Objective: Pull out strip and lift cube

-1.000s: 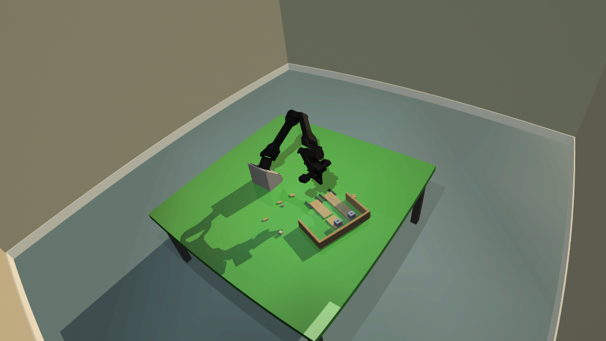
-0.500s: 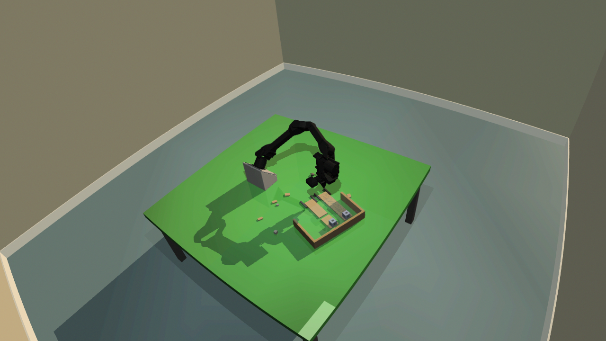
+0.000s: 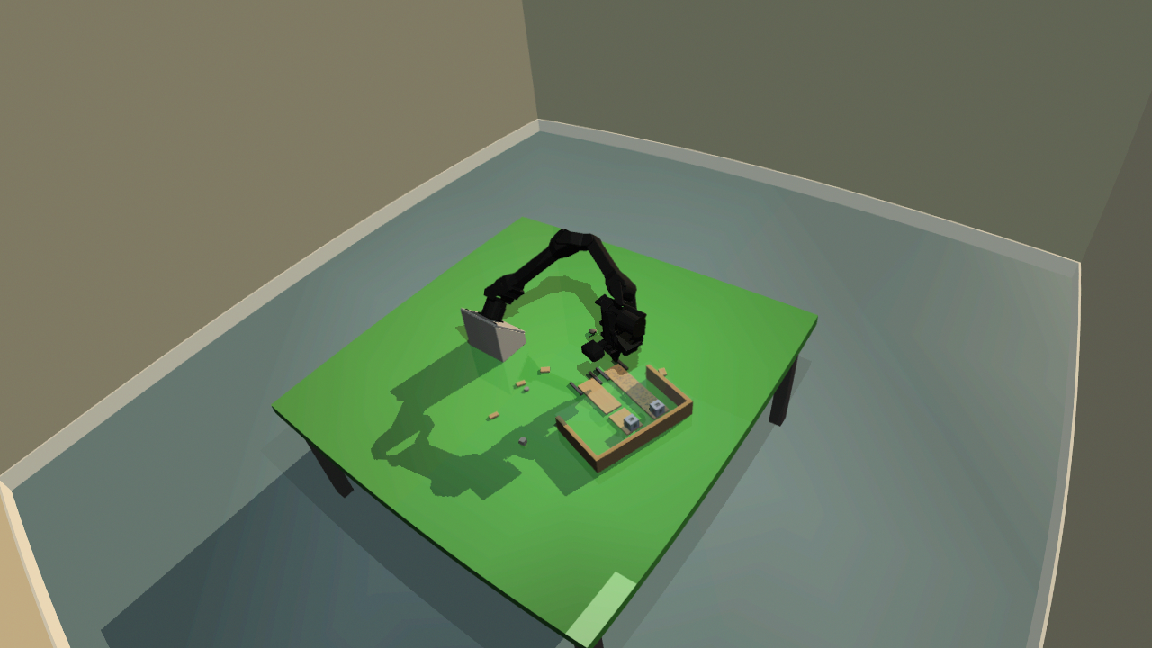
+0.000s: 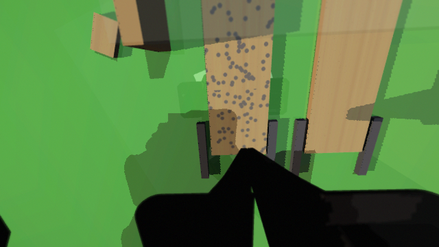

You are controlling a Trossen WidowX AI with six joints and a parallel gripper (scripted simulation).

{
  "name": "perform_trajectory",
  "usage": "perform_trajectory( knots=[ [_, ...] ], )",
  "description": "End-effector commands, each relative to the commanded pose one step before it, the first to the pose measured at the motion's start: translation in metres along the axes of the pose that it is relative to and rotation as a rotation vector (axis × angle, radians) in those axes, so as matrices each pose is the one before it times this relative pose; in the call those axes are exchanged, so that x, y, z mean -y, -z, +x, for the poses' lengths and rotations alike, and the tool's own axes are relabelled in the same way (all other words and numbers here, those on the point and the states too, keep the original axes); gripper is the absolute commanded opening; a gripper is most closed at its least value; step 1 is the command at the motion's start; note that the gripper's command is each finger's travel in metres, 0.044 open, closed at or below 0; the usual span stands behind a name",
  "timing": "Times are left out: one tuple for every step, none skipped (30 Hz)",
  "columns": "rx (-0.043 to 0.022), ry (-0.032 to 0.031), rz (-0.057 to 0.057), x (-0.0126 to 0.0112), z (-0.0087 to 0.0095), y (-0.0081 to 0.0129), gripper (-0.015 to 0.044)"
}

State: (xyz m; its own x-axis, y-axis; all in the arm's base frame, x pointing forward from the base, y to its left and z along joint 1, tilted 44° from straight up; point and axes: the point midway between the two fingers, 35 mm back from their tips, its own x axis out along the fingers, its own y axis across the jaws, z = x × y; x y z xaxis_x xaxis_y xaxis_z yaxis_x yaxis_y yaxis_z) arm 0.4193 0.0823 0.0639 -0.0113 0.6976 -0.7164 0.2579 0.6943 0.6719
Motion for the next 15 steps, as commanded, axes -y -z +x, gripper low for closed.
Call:
perform_trajectory(
  knots=[
    [-0.00095,0.00154,0.0054,0.00099,0.00618,0.00005,0.0000],
    [0.00001,-0.00002,0.0000,-0.00014,0.00164,-0.00002,0.0000],
    [0.00000,-0.00003,0.0000,-0.00014,0.00164,-0.00001,0.0000],
    [0.00000,-0.00004,0.0000,-0.00014,0.00164,0.00000,0.0000],
    [0.00000,-0.00005,0.0000,-0.00014,0.00164,0.00001,0.0000],
    [-0.00001,-0.00006,0.0000,-0.00014,0.00164,0.00002,0.0000],
    [-0.00001,-0.00006,0.0000,-0.00014,0.00164,0.00003,0.0000],
    [-0.00001,-0.00007,0.0000,-0.00014,0.00164,0.00003,0.0000],
    [-0.00002,-0.00008,0.0000,-0.00014,0.00164,0.00004,0.0000],
    [-0.00002,-0.00009,0.0000,-0.00014,0.00163,0.00005,0.0000],
    [-0.00002,-0.00009,0.0000,-0.00014,0.00163,0.00006,0.0000],
    [-0.00003,-0.00010,0.0000,-0.00013,0.00163,0.00006,0.0000],
    [-0.00003,-0.00011,0.0000,-0.00013,0.00163,0.00007,0.0000],
    [-0.00004,-0.00012,0.0000,-0.00012,0.00163,0.00007,0.0000],
    [-0.00004,-0.00012,0.0000,-0.00012,0.00163,0.00008,0.0000]
  ],
)
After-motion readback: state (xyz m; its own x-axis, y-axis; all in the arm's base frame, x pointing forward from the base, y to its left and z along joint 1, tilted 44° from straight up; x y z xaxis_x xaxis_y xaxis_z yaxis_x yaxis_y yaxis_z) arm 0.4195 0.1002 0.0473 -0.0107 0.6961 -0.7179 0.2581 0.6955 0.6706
